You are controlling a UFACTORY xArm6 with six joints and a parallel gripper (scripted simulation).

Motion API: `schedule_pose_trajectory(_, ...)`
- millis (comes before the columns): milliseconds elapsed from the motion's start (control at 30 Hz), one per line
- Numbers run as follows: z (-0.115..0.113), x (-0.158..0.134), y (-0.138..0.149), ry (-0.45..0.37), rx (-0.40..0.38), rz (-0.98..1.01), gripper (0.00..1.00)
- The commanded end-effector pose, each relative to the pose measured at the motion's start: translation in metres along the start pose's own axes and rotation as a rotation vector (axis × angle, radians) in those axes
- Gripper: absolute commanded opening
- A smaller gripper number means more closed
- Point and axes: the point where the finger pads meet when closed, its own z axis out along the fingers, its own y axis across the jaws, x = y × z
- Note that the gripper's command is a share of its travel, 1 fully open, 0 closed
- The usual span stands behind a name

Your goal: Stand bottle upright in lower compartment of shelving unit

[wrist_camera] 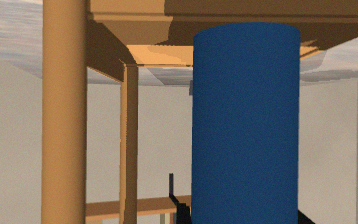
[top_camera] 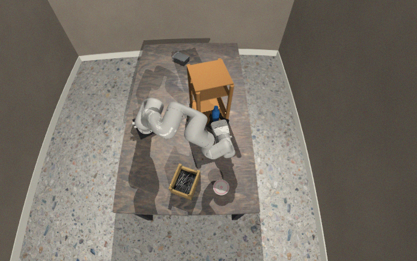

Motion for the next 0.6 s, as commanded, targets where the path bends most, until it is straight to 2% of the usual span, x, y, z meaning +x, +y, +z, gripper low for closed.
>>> schedule_pose_trajectory(0,0.013,-0.001,-0.001,0.001,0.001,-0.003,0.00)
schedule_pose_trajectory(567,0.060,-0.001,-0.001,0.001,0.001,-0.003,0.00)
